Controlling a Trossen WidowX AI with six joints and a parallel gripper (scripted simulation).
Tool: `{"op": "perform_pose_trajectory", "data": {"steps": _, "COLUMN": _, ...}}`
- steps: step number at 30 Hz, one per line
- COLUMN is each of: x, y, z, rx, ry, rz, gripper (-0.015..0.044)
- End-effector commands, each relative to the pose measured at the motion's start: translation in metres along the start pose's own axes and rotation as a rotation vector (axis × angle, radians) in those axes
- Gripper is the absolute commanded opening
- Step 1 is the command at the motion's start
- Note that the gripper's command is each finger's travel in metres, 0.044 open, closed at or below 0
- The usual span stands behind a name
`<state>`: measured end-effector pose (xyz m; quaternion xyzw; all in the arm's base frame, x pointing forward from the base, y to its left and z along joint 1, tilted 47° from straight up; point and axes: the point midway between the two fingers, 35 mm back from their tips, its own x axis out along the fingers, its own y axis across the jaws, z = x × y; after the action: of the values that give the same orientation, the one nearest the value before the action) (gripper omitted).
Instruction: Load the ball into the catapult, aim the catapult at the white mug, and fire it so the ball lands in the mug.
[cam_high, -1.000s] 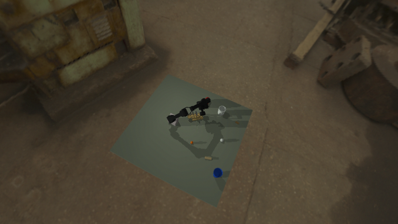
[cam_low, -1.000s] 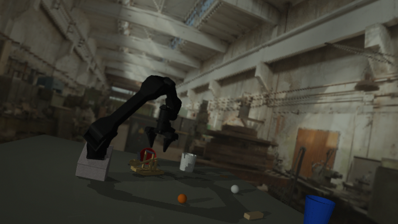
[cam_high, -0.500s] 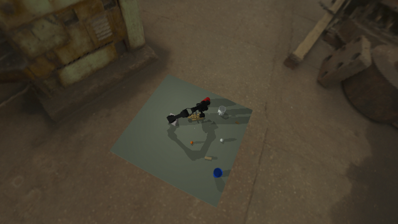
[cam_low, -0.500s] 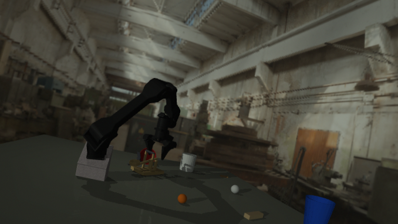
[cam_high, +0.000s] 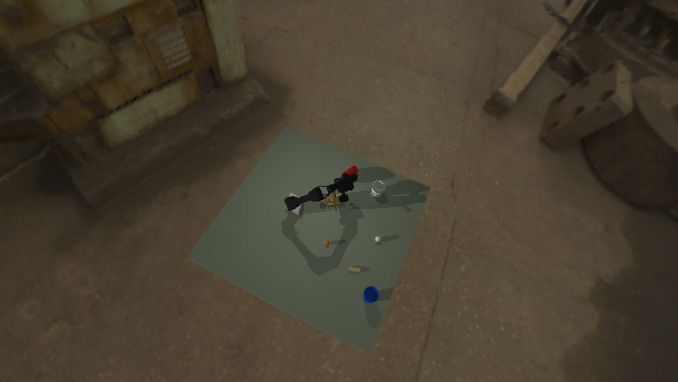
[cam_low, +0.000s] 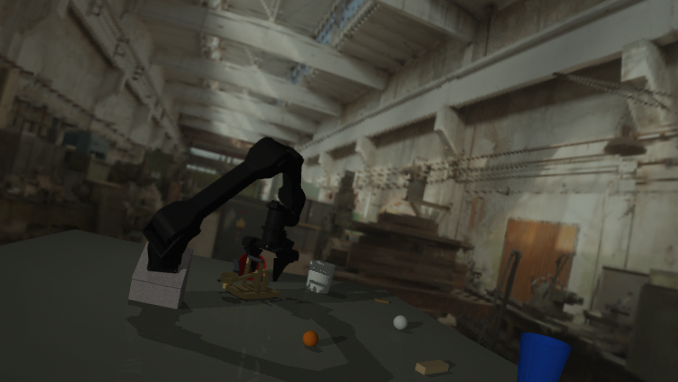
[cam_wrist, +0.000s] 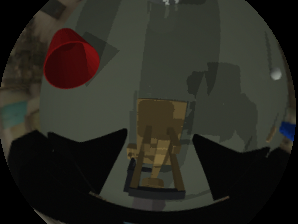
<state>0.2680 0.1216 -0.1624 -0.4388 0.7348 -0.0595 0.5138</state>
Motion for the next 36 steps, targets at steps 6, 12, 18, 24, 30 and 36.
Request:
{"op": "perform_pose_trajectory", "data": {"steps": 6, "x": 0.017, "y": -0.001, "z": -0.001, "rx": -0.003, "ry": 0.000, "rz": -0.006, "gripper": 0.0440}}
{"op": "perform_pose_trajectory", "data": {"steps": 12, "x": 0.022, "y": -0.001, "z": -0.002, "rx": -0.003, "ry": 0.001, "rz": -0.007, "gripper": 0.0440}}
{"op": "perform_pose_trajectory", "data": {"steps": 18, "x": 0.019, "y": 0.000, "z": -0.001, "rx": 0.000, "ry": 0.002, "rz": -0.001, "gripper": 0.0282}}
{"op": "perform_pose_trajectory", "data": {"steps": 24, "x": 0.019, "y": 0.000, "z": -0.001, "rx": 0.000, "ry": 0.002, "rz": -0.001, "gripper": 0.0125}}
{"op": "perform_pose_trajectory", "data": {"steps": 30, "x": 0.016, "y": 0.000, "z": -0.001, "rx": 0.000, "ry": 0.002, "rz": -0.001, "gripper": 0.0065}}
{"op": "perform_pose_trajectory", "data": {"steps": 36, "x": -0.031, "y": 0.000, "z": -0.001, "rx": -0.001, "ry": 0.003, "rz": 0.000, "gripper": 0.0000}}
